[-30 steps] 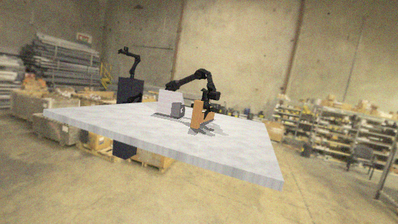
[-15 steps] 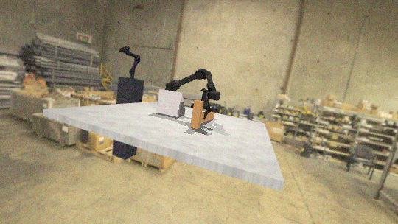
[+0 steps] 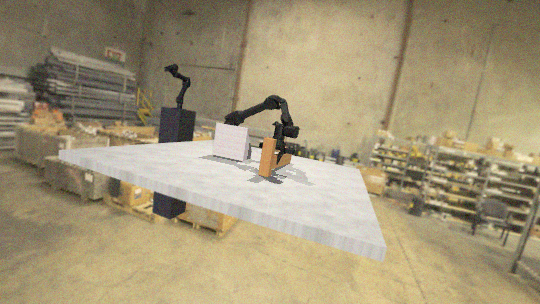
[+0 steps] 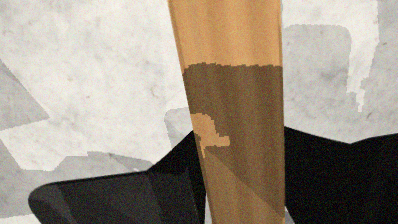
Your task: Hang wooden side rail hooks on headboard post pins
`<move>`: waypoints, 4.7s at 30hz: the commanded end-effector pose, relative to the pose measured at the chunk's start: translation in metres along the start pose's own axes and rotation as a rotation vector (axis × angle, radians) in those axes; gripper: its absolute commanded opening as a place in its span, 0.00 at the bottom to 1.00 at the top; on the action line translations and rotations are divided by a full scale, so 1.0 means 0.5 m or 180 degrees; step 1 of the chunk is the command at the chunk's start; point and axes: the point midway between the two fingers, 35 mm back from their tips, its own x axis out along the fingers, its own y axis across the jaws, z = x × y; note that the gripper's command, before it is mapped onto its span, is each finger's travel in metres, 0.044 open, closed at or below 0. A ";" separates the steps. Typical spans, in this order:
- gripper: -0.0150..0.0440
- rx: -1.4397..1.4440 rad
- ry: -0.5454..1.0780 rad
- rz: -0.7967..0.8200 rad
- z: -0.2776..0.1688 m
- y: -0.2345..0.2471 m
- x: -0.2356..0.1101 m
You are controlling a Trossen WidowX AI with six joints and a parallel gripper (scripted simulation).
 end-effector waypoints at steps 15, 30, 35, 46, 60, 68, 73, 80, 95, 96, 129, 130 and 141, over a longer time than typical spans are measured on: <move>0.25 0.0014 0.0007 -0.0021 -0.009 0.000 -0.007; 0.25 0.0014 0.0007 -0.0021 -0.012 -0.002 -0.006; 0.25 0.0014 0.0007 -0.0021 -0.013 -0.001 -0.007; 0.25 0.0014 0.0008 -0.0021 -0.016 0.001 -0.006; 0.25 0.0014 0.0008 -0.0021 -0.017 -0.001 -0.006; 0.25 0.0014 0.0008 -0.0022 -0.019 0.000 -0.008; 0.25 0.0014 0.0008 -0.0021 -0.020 0.000 -0.007; 0.25 0.0014 0.0008 -0.0022 -0.022 -0.001 -0.006; 0.25 0.0014 0.0009 -0.0022 -0.025 0.000 -0.008; 0.25 0.0014 0.0009 -0.0022 -0.025 0.000 -0.008; 0.25 0.0014 0.0009 -0.0022 -0.032 0.000 -0.006; 0.25 0.0014 0.0009 -0.0022 -0.032 0.000 -0.006; 0.25 0.0013 0.0010 -0.0022 -0.035 -0.002 -0.007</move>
